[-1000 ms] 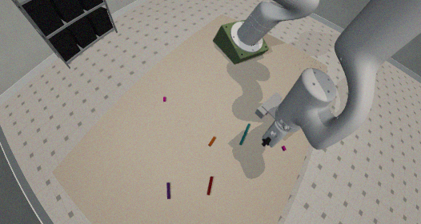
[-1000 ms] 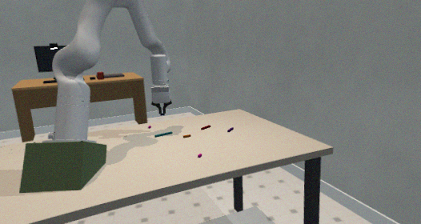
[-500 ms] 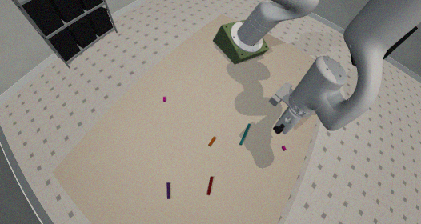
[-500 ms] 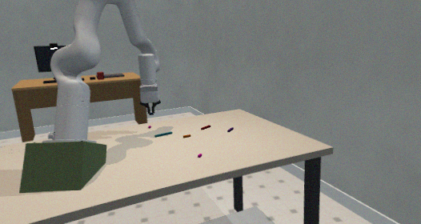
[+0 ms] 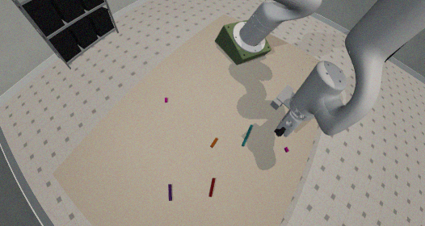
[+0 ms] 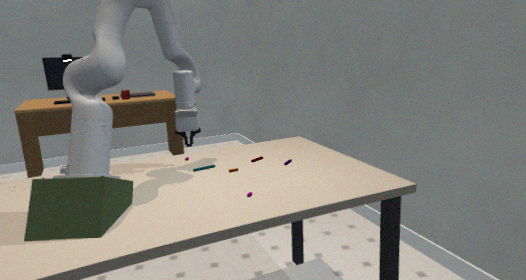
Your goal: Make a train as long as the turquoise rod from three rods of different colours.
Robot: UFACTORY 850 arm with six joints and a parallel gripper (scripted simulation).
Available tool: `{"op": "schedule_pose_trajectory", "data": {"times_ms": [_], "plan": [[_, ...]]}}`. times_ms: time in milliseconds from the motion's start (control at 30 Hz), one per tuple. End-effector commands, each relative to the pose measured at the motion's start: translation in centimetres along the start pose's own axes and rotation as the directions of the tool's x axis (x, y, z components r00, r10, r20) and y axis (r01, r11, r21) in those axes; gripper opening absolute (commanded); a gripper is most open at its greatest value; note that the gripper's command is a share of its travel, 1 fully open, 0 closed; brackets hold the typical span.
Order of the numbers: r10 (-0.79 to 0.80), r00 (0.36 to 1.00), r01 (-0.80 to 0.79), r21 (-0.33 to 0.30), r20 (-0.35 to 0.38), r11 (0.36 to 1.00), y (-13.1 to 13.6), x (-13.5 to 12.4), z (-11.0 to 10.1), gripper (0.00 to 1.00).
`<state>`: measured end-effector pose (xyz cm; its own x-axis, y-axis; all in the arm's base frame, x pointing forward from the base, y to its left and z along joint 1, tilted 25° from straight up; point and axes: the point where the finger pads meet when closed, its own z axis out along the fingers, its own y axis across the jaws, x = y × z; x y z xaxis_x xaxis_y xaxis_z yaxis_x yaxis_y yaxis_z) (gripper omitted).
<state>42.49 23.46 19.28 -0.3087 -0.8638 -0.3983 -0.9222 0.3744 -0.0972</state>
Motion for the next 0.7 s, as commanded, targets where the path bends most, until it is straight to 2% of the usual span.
{"op": "schedule_pose_trajectory", "data": {"times_ms": [0, 433, 667], "plan": [[0.0, 1.0, 0.0, 0.003, 0.006, 1.0, -0.1, -0.1, 0.8, 0.04], [0.0, 1.0, 0.0, 0.003, 0.006, 1.0, -0.1, -0.2, 6.0, 0.04], [0.0, 1.0, 0.0, 0.003, 0.006, 1.0, -0.1, -0.2, 7.1, 0.04]]}}
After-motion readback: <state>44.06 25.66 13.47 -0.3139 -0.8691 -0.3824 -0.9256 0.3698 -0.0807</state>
